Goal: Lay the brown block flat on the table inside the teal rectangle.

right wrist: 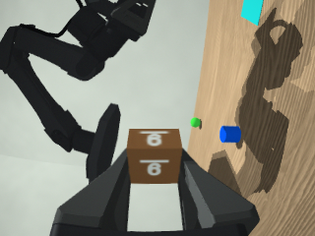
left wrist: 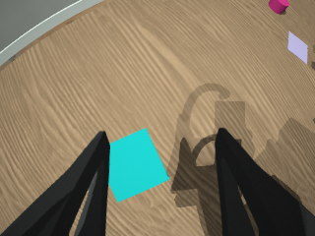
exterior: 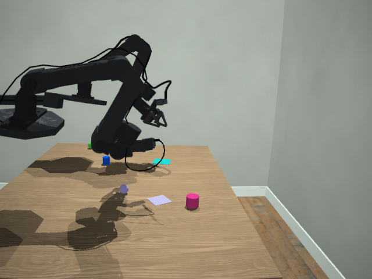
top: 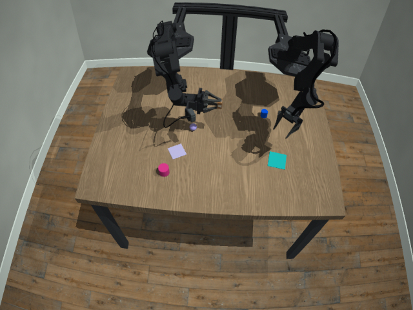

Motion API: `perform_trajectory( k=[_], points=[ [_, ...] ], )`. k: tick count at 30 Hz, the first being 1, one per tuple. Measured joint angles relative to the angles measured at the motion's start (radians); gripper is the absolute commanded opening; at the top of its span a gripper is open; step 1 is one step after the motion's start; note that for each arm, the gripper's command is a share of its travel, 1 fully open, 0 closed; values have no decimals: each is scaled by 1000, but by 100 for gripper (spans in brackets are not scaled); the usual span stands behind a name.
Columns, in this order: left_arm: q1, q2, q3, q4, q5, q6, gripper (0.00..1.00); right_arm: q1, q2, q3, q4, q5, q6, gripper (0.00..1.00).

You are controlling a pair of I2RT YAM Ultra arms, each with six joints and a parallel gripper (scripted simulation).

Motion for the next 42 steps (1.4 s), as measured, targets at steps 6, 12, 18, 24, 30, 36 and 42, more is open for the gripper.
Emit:
perform_trajectory(
  k=[6, 12, 18, 24, 30, 36, 42],
  points=[
    [-73, 128, 70, 77, 171, 61, 64, 0, 0, 0, 1, 0, 0, 27],
    [-122, 216, 123, 143, 314, 112, 64, 0, 0, 0, 1, 0, 0, 27],
    [-201, 347, 195, 216, 484, 176, 64, 0, 0, 0, 1, 0, 0, 27],
    [-275, 467, 262, 273, 647, 243, 64, 0, 0, 0, 1, 0, 0, 27],
    [-318, 530, 303, 301, 735, 263, 64, 0, 0, 0, 1, 0, 0, 27],
    [-332, 552, 317, 323, 749, 261, 64, 0, 0, 0, 1, 0, 0, 27],
    [-332, 552, 319, 336, 755, 257, 64, 0, 0, 0, 1, 0, 0, 27]
  ],
)
